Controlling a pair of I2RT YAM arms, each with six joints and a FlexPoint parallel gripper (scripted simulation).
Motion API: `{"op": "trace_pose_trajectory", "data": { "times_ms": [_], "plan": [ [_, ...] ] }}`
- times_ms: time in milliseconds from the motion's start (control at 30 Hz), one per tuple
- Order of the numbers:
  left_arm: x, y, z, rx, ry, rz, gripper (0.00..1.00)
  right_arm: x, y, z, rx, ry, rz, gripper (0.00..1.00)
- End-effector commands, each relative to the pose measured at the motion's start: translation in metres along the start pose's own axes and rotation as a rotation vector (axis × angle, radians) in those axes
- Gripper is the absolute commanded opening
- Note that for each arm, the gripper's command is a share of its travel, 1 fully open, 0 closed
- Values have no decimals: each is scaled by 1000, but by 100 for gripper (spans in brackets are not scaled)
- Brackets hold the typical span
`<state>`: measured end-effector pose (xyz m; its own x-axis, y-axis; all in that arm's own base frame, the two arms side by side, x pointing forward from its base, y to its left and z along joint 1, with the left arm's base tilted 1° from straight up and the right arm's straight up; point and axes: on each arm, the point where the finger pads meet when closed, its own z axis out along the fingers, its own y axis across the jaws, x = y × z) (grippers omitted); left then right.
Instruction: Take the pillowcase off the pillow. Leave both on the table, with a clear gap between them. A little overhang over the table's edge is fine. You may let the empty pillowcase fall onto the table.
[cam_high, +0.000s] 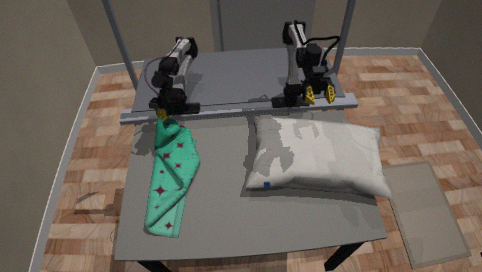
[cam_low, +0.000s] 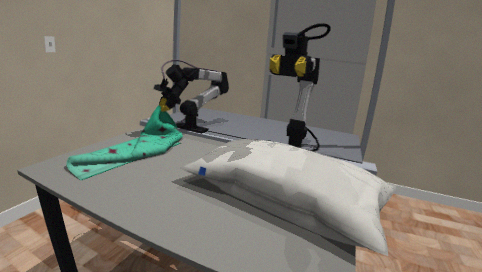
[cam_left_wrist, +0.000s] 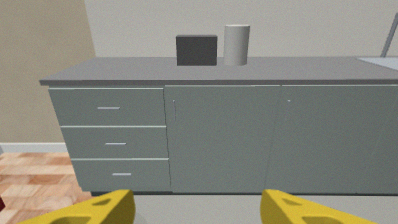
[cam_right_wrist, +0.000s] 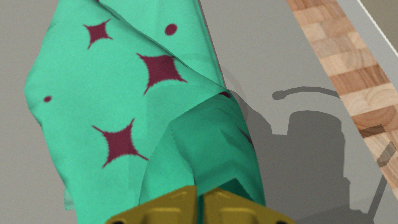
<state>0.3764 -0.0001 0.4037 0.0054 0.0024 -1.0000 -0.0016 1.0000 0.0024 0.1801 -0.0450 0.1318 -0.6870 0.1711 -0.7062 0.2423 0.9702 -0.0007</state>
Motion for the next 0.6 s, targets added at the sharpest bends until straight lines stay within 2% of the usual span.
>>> {"op": "trace_pose_trajectory", "data": {
  "times_ms": [0, 567],
  "plan": [
    [-6, -1, -4, -2, -27, -5, 60, 4, 2, 3, -12, 16, 8, 4],
    [-6, -1, -4, -2, -27, -5, 60, 4, 2, 3, -12, 15, 8, 5]
  ]
}}
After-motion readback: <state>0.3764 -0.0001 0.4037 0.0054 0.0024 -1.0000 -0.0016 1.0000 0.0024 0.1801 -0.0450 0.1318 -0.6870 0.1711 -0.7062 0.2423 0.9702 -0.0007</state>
